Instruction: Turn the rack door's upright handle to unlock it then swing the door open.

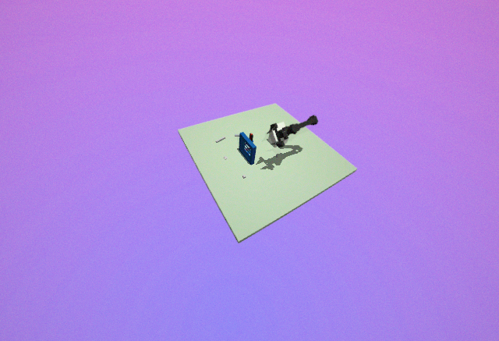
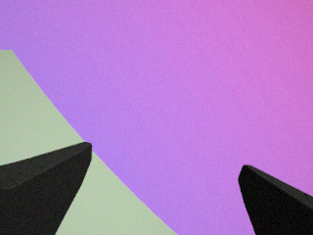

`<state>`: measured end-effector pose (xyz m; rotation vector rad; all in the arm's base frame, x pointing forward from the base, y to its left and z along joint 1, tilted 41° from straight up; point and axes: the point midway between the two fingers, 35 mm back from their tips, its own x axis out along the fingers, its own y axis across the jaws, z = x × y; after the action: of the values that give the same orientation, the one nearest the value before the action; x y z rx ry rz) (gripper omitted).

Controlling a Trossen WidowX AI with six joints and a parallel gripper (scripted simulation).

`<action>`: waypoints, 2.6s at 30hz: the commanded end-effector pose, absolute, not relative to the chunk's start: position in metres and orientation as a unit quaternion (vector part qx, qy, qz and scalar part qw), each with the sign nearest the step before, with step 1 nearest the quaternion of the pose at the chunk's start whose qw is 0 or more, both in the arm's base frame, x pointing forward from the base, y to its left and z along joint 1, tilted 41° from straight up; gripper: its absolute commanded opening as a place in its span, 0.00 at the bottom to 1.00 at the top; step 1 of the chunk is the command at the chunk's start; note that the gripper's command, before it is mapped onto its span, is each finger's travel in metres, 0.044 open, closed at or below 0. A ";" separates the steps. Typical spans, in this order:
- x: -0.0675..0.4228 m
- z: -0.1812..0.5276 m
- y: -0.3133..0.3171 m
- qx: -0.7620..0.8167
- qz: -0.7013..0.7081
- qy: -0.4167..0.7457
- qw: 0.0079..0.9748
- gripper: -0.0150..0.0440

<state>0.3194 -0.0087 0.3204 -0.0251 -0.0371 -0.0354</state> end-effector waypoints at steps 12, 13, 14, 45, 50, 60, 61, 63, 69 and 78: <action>0.348 0.288 -0.027 -0.049 -0.016 0.095 0.994 0.74; 0.350 0.284 -0.029 -0.051 -0.015 0.107 0.993 0.74; 0.353 0.280 -0.031 -0.054 -0.013 0.120 0.991 0.74; 0.375 0.162 -0.090 -0.010 0.075 0.463 0.883 0.74; 0.371 0.147 -0.098 0.015 0.096 0.504 0.858 0.74; 0.359 0.121 -0.113 0.079 0.138 0.572 0.805 0.74; 0.358 0.119 -0.114 0.087 0.143 0.578 0.799 0.74; 0.355 0.115 -0.117 0.102 0.151 0.588 0.788 0.74; 0.347 0.104 -0.124 0.150 0.177 0.614 0.754 0.74; 0.335 0.093 -0.136 0.230 0.214 0.638 0.703 0.74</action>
<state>0.3374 -0.1323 0.0947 0.4543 1.4058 0.4462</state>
